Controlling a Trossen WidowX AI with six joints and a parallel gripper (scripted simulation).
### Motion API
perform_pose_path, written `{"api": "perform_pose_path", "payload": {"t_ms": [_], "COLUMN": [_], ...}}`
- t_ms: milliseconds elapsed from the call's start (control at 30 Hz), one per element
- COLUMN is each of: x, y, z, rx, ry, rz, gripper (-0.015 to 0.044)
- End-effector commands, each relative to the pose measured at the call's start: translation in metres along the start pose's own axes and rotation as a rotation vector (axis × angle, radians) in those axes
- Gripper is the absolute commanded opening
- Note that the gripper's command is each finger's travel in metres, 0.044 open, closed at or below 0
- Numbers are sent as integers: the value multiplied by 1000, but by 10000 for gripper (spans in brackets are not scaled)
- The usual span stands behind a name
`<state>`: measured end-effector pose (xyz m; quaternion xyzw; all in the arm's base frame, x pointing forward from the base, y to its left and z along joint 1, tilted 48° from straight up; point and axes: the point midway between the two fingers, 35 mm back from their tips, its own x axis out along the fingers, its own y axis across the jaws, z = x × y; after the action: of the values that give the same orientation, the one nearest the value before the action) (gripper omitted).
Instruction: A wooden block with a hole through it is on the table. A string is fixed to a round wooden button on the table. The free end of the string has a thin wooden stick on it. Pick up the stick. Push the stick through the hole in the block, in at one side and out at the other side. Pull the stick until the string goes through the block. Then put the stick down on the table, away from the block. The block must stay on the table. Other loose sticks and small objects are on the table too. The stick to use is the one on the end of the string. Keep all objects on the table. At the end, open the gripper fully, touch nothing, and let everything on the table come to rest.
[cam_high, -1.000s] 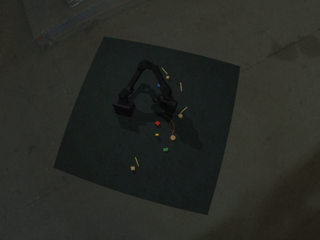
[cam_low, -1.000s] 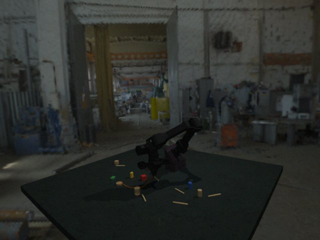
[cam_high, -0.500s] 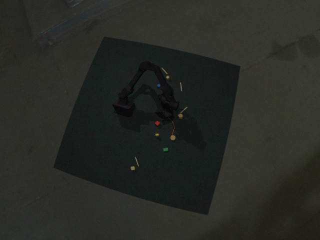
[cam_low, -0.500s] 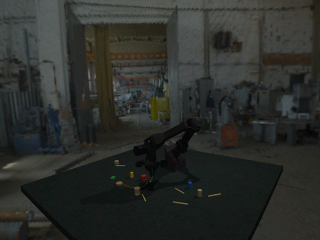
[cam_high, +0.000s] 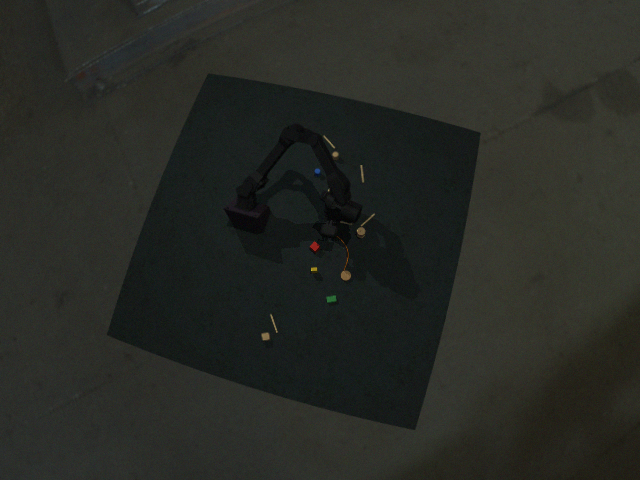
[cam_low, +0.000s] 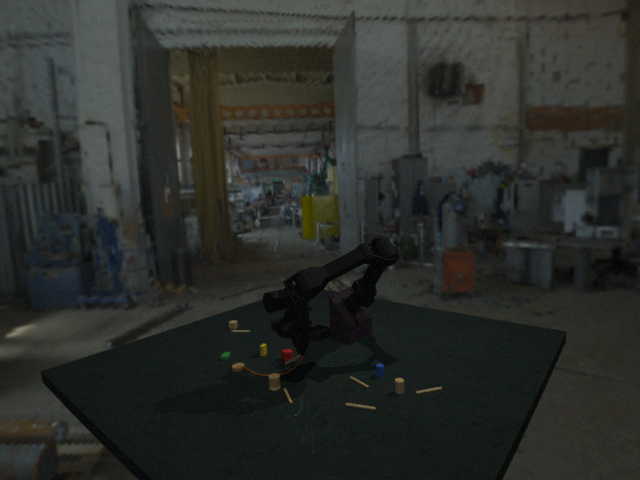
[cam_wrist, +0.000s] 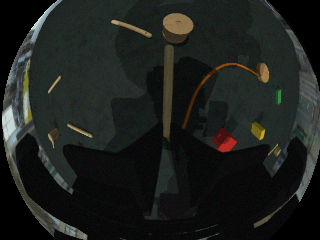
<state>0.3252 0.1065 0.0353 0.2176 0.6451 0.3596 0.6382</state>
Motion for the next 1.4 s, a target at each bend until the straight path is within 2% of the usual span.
{"api": "perform_pose_path", "payload": {"t_ms": [0,1367], "x": [-1,1], "y": [-1,-14], "z": [5,36], "rx": [156,1588], "ry": [-1,1], "rz": [3,7], "gripper": [0,0]}}
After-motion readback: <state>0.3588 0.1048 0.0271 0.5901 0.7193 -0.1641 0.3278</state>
